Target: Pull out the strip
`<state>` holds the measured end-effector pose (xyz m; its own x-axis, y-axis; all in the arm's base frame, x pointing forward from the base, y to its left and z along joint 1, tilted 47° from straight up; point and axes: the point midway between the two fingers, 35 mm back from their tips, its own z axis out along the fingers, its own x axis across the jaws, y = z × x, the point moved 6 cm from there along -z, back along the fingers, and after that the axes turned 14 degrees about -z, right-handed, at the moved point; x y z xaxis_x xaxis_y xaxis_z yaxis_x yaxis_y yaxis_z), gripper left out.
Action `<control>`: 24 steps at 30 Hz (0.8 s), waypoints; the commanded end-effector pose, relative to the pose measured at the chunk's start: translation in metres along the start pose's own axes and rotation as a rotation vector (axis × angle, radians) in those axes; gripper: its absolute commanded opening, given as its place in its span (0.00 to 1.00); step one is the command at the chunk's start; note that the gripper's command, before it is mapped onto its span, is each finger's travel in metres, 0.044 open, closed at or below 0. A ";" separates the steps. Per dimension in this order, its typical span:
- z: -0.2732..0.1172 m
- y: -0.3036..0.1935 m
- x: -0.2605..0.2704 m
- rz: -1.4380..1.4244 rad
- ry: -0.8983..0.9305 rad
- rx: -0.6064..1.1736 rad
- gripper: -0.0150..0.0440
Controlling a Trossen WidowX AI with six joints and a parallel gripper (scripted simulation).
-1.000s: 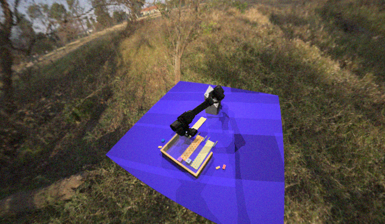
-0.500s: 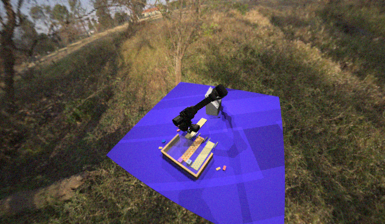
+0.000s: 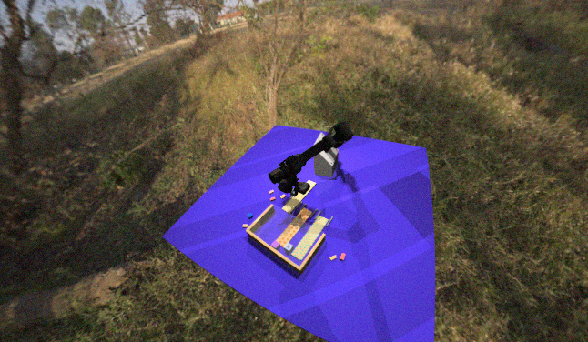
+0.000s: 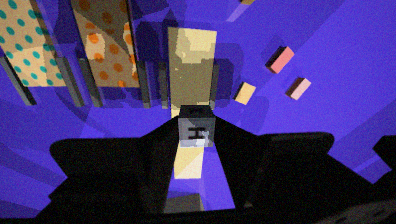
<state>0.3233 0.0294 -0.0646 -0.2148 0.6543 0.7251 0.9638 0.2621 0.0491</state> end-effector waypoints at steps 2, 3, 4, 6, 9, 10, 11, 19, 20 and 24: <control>-0.002 -0.015 0.006 -0.006 -0.005 -0.002 0.25; -0.002 -0.018 0.007 -0.005 -0.005 -0.002 0.25; -0.002 -0.021 0.008 -0.005 -0.005 -0.002 0.25; -0.002 -0.026 0.009 -0.005 -0.005 -0.002 0.25; -0.006 -0.026 0.009 -0.005 -0.005 -0.002 0.25; -0.012 -0.026 0.009 -0.005 -0.006 -0.002 0.25; -0.020 -0.026 0.009 -0.005 -0.006 -0.002 0.25; -0.038 -0.026 0.009 -0.005 -0.006 -0.002 0.25; -0.038 -0.026 0.009 -0.005 -0.006 -0.002 0.25; -0.038 -0.026 0.009 -0.005 -0.006 -0.002 0.25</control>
<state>0.3000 0.0026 -0.0357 -0.2106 0.6549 0.7258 0.9644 0.2608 0.0445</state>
